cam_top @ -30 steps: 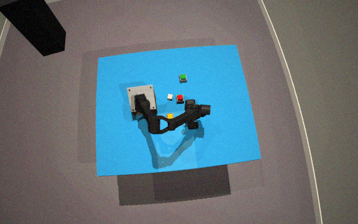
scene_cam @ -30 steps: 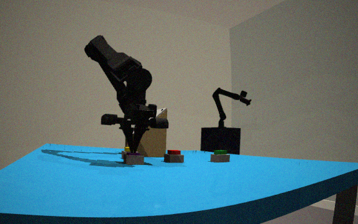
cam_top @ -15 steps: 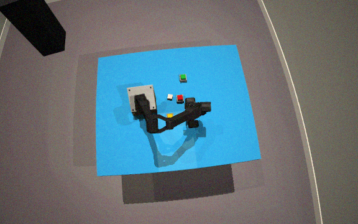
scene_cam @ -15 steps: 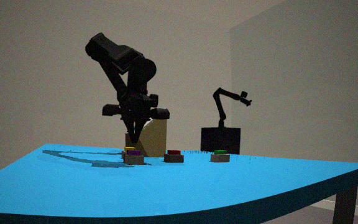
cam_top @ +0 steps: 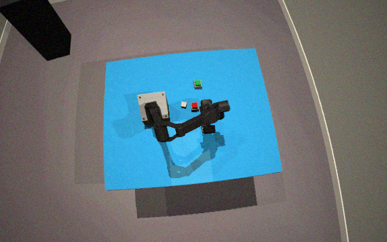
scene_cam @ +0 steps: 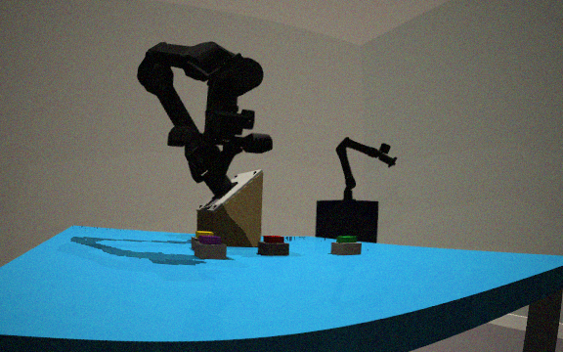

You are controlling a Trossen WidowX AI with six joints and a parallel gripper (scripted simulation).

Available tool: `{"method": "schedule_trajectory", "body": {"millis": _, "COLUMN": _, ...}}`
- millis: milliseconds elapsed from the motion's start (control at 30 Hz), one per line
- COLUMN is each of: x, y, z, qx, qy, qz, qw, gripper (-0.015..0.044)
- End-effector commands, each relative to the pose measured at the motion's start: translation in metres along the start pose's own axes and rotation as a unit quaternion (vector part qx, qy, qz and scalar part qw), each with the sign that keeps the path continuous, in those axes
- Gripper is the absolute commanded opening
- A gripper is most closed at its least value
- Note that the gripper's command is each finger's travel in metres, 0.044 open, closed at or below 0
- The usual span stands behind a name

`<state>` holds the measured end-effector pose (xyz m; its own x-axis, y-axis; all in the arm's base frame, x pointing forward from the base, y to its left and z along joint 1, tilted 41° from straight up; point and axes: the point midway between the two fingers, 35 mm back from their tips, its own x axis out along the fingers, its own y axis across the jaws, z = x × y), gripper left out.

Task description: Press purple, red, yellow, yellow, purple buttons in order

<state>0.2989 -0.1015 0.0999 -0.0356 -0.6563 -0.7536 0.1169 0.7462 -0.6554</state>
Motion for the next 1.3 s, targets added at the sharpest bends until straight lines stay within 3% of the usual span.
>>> {"method": "schedule_trajectory", "body": {"millis": 0, "x": -0.003, "y": 0.055, "z": -0.013, "qx": -0.01, "qy": 0.004, "qz": 0.009, "qw": 1.0, "gripper": 0.002}}
{"method": "schedule_trajectory", "body": {"millis": 233, "x": -0.002, "y": 0.138, "z": -0.057, "qx": -0.009, "qy": 0.006, "qz": 0.002, "qw": 1.0, "gripper": 0.002}}
{"method": "schedule_trajectory", "body": {"millis": 467, "x": 0.001, "y": 0.139, "z": -0.057, "qx": -0.009, "qy": 0.005, "qz": 0.002, "qw": 1.0, "gripper": 0.002}}
{"method": "schedule_trajectory", "body": {"millis": 633, "x": 0.057, "y": 0.139, "z": -0.058, "qx": -0.009, "qy": 0.005, "qz": 0.001, "qw": 1.0, "gripper": 0.002}}
{"method": "schedule_trajectory", "body": {"millis": 1267, "x": 0.08, "y": 0.139, "z": -0.058, "qx": -0.009, "qy": 0.005, "qz": 0.0, "qw": 1.0, "gripper": 0.002}}
